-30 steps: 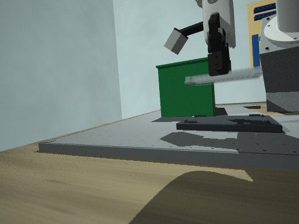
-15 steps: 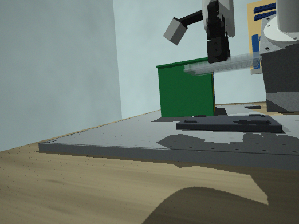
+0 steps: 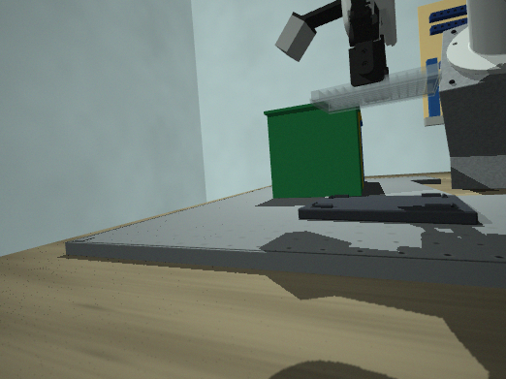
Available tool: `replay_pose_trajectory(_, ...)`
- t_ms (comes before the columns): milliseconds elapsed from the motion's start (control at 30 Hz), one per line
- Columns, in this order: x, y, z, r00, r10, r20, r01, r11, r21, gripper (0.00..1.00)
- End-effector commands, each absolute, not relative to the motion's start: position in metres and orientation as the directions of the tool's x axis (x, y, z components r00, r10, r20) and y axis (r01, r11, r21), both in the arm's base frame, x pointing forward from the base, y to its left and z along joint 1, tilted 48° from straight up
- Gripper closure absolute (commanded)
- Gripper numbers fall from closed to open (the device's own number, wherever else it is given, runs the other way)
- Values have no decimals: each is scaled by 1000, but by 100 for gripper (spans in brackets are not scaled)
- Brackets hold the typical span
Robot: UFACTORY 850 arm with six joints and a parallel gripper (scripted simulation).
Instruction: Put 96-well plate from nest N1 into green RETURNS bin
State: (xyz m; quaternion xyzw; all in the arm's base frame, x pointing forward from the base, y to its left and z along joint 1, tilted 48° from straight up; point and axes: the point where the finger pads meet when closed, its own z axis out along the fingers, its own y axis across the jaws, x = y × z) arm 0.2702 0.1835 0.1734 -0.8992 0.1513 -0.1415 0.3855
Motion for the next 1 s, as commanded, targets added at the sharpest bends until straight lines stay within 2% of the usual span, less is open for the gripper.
replay_pose_trajectory(0, 269, 181, 176, 914, -381, 137, -163, -657, -736, 100)
replay_pose_trajectory(967, 253, 153, 205, 914, -381, 137, -163, -657, -736, 100)
